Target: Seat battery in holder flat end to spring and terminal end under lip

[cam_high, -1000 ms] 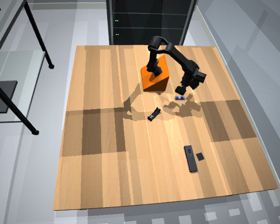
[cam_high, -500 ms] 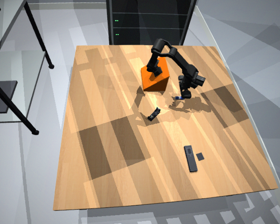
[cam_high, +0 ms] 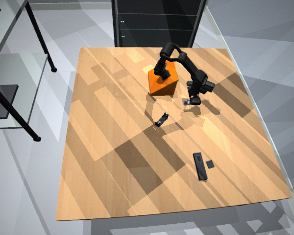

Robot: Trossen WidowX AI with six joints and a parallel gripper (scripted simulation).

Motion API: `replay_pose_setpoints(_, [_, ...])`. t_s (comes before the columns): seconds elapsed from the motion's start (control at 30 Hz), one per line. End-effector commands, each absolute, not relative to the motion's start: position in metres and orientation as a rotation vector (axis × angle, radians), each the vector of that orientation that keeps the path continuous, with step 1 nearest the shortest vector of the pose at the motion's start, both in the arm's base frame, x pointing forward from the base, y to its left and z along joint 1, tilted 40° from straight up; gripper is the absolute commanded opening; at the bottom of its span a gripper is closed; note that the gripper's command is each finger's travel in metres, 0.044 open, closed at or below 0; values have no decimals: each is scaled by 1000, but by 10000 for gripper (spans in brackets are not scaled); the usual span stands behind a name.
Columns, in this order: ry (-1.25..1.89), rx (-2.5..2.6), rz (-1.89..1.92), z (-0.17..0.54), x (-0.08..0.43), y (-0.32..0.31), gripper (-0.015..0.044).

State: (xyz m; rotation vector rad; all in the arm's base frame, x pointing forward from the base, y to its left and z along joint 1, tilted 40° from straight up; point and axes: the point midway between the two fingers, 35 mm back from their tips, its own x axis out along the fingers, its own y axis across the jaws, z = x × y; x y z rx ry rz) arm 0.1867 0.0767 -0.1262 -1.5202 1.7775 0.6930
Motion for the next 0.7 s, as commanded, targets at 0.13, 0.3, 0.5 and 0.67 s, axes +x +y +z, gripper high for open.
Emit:
replay_pose_setpoints(0.13, [1789, -1530, 694, -138, 183, 65, 235])
replay_pose_setpoints(0.3, [1789, -1530, 694, -144, 182, 59, 235])
replay_pose_setpoints(0.5, [1790, -1530, 693, -151, 181, 53, 235])
replay_pose_setpoints(0.67, [1790, -1531, 693, -155, 180, 49, 235])
